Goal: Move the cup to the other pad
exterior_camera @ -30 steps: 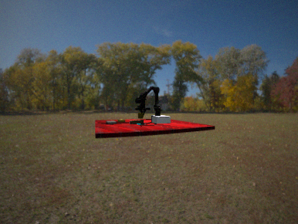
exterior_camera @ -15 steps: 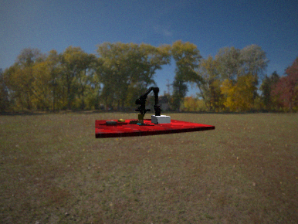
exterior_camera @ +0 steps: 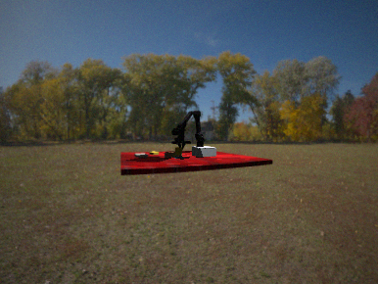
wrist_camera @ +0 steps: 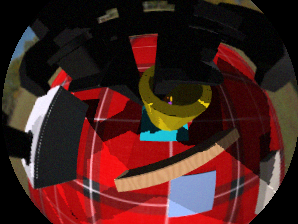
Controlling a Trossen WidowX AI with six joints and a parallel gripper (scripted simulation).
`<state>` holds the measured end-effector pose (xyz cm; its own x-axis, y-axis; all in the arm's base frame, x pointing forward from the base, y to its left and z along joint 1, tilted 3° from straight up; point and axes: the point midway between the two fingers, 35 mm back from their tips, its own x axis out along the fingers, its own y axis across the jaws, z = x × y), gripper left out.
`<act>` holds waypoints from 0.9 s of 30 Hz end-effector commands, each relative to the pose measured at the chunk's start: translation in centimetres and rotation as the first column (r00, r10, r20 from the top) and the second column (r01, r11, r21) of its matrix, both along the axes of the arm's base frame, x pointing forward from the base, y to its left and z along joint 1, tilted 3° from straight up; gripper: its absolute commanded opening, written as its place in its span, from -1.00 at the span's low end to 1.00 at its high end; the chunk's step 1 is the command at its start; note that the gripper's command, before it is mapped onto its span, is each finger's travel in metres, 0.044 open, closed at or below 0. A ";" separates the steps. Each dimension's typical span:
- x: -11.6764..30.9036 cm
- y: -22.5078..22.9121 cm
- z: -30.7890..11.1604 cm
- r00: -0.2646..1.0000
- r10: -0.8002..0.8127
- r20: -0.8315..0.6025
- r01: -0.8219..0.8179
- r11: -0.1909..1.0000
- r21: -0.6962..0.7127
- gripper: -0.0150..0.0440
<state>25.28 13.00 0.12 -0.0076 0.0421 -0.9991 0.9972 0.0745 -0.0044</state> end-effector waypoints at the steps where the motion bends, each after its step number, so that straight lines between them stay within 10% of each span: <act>1: -0.2 0.0 -0.8 1.000 -0.006 -0.007 0.006 1.000 0.002 -0.49; 27: -0.3 0.1 -2.4 1.000 0.000 -0.002 0.000 1.000 -0.001 -0.49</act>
